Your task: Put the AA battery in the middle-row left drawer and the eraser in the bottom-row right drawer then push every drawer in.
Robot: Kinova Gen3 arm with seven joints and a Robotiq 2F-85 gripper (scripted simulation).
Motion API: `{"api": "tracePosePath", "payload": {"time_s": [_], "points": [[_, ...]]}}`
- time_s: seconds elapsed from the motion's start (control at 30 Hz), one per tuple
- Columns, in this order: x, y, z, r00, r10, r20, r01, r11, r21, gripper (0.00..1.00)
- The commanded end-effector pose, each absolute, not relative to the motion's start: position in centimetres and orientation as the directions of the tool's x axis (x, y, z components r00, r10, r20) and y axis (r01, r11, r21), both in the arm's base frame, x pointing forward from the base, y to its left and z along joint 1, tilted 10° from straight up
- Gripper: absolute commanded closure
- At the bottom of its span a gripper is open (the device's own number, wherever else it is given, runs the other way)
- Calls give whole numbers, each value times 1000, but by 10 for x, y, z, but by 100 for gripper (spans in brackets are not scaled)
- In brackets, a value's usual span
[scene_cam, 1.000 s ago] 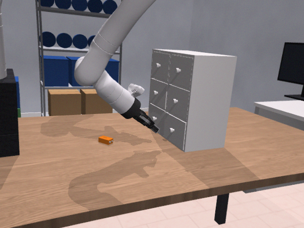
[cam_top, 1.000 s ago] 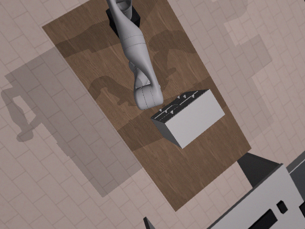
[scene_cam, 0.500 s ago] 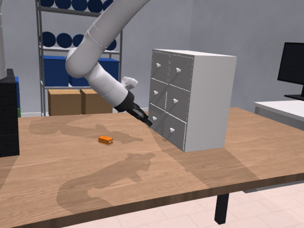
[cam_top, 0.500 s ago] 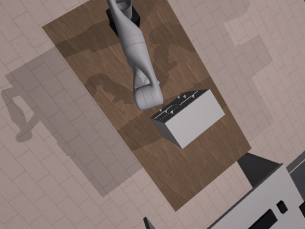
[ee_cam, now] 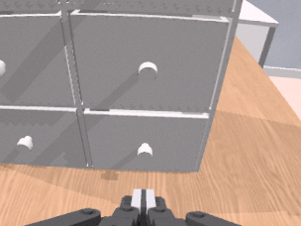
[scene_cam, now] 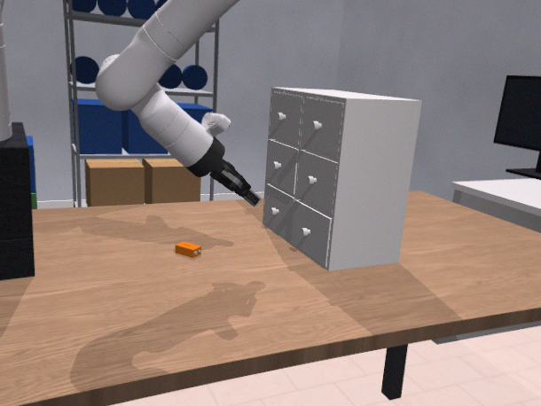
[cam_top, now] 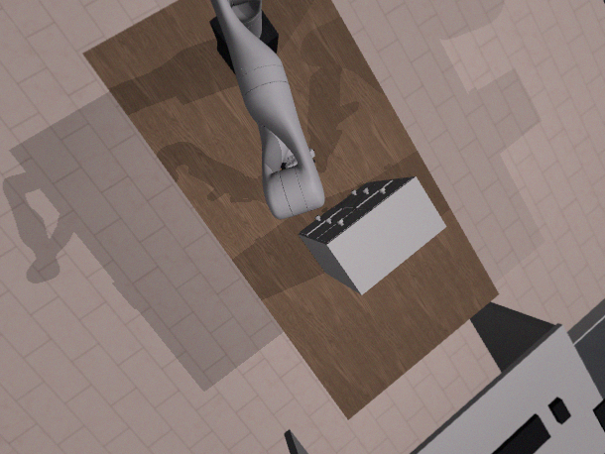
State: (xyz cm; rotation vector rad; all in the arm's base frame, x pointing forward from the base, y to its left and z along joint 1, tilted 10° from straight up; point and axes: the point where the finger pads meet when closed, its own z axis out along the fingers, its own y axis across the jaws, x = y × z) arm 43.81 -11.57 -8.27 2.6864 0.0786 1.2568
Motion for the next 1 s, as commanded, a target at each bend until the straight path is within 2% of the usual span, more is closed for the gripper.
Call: {"api": "tracePosePath", "payload": {"time_s": [0.0,0.97], "points": [[439,-116,-81,641,122,758,-26,-983,180,100],[436,-115,-78,660,119,742,-26,-983,180,100]]}}
